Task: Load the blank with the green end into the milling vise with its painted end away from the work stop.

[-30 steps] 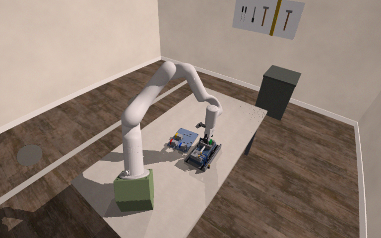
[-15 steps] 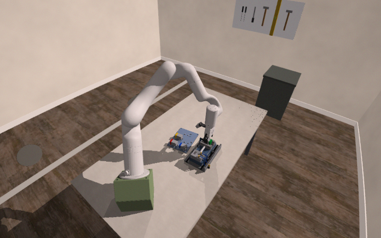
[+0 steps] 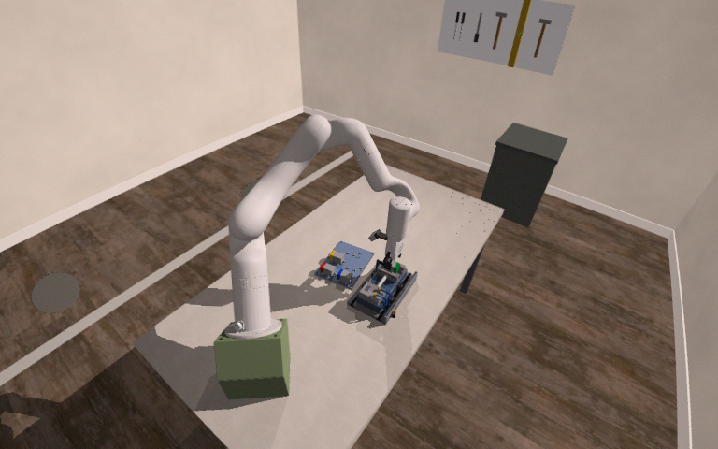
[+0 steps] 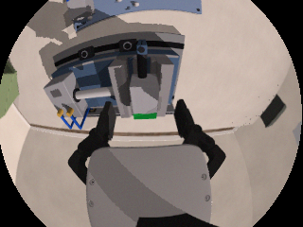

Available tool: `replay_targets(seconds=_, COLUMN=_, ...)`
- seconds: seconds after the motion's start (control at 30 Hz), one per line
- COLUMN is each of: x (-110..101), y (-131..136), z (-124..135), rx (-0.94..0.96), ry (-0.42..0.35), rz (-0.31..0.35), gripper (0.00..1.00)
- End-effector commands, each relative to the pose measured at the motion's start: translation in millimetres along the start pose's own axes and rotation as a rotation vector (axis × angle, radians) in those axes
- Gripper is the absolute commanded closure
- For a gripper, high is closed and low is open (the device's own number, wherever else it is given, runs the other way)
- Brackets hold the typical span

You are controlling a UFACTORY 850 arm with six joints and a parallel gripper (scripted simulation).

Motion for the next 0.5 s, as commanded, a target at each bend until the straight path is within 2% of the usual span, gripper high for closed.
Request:
replay_targets(seconds=0.0, x=-1.6, y=0.5, z=0.4, rx=0.000, ry=-0.001, rz=0.001, gripper=0.00)
replay_targets(seconds=0.47, x=-3.7, y=0.5, z=0.4, rx=0.000, ry=-0.001, rz=0.001, gripper=0.00)
Point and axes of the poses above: the point where the finger pads meet when closed, its own x axis out along the fingers, its own y axis across the jaws, z = x × y, the point moved 10 cm from there along -x, back along the fingers, and after that the axes turned 14 degrees about -x, right-handed, at the moved point
